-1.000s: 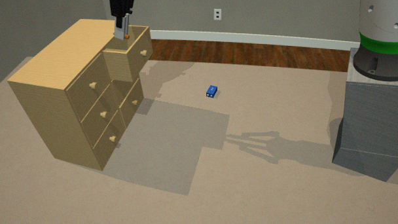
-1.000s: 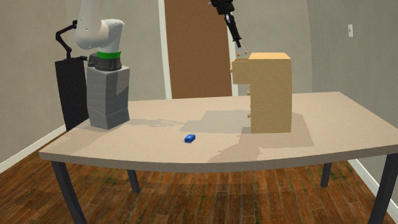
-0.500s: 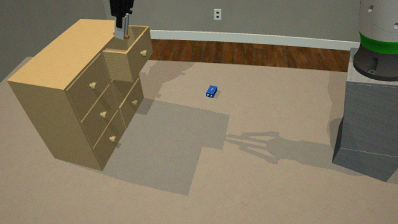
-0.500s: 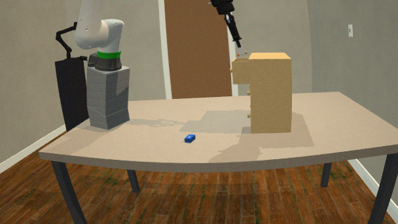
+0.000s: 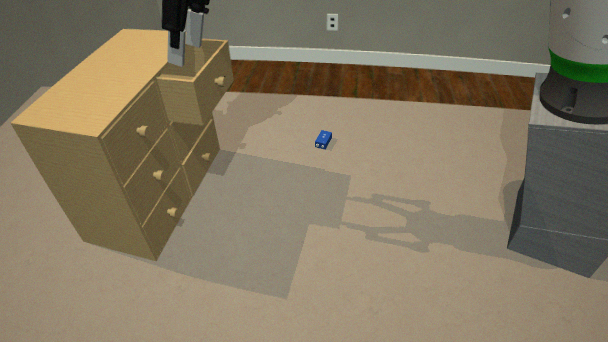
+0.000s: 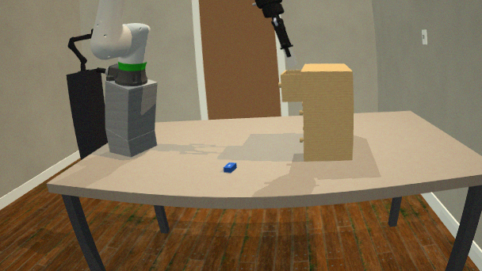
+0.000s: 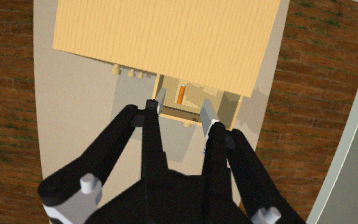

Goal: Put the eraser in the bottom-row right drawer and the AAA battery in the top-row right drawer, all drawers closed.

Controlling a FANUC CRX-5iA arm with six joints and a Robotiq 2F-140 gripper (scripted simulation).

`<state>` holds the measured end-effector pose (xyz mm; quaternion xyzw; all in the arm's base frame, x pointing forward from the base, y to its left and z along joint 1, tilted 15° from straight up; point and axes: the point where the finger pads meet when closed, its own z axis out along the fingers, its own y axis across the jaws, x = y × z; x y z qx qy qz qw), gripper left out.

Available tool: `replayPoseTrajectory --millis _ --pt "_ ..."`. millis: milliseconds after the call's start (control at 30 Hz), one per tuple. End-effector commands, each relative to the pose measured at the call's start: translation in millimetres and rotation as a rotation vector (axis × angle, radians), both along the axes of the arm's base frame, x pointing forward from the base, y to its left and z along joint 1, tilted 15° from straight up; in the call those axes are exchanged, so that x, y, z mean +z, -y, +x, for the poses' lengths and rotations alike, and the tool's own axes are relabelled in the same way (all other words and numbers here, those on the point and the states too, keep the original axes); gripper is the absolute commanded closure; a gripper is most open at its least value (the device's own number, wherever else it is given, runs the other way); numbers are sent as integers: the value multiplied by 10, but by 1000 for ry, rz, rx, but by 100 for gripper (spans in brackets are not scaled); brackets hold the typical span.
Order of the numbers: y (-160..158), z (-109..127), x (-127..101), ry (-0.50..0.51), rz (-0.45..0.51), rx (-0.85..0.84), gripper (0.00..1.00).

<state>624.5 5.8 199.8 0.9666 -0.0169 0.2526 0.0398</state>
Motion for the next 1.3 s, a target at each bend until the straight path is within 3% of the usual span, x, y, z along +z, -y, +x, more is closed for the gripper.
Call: replayPoseTrajectory --millis 0,467,833,1267 --pt "0 1 3 0 0 0 0" --pt "-2 -32 -4 0 0 0 0" --pt "-12 -300 -57 0 0 0 0" --pt "-42 -1055 -205 0 0 0 0"
